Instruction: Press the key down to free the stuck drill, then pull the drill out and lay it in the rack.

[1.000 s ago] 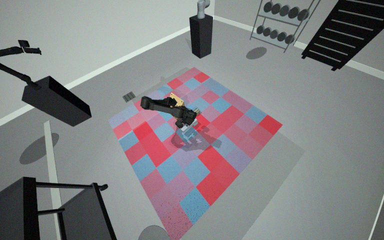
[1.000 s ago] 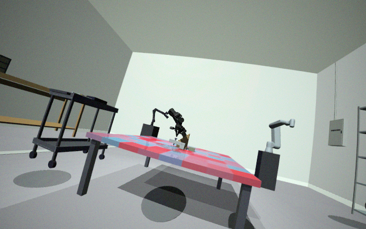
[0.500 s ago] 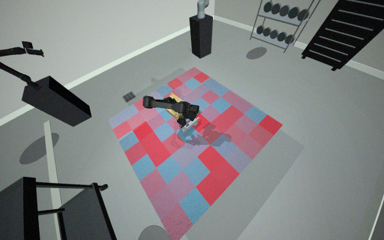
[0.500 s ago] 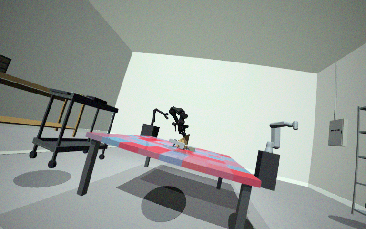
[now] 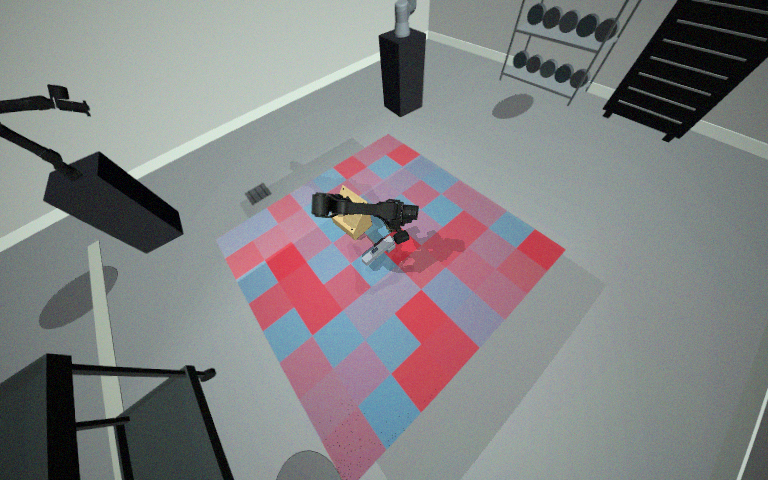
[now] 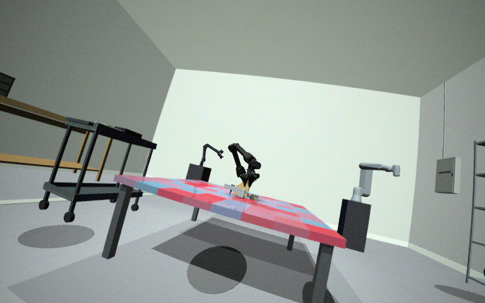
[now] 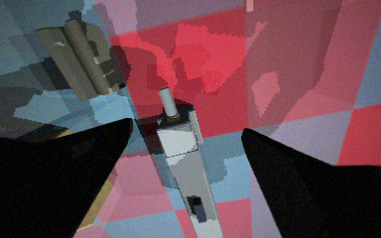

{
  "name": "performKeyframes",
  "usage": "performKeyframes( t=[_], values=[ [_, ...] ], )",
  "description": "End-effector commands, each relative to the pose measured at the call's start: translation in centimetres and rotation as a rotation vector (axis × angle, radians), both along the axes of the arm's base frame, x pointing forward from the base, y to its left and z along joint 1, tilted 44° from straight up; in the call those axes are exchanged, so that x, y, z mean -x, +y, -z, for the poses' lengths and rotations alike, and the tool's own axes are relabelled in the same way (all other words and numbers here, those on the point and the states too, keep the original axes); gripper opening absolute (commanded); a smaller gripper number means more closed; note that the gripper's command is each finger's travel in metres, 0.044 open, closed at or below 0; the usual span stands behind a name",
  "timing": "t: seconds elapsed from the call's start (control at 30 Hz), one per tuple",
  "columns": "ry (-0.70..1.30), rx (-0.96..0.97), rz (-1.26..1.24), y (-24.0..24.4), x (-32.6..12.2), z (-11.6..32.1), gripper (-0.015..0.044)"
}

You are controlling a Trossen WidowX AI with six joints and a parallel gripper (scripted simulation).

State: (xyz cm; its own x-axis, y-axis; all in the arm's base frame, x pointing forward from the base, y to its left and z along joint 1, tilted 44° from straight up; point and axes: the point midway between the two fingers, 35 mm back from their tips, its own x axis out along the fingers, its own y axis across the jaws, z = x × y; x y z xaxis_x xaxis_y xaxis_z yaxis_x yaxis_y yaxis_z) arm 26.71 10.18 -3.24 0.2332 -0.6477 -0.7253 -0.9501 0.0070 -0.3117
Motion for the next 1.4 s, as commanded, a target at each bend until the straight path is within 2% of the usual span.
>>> performKeyframes(
  t=[0.0,0.57,1.37],
  values=[
    [0.259,0.091,-0.244,-0.3,1.5,4.7,0.044],
    [0.259,0.09,-0.244,-0.4,1.4,4.8,0.044],
    [0.259,0.091,-0.245,-3.6,0.4,6.7,0.044]
  ],
)
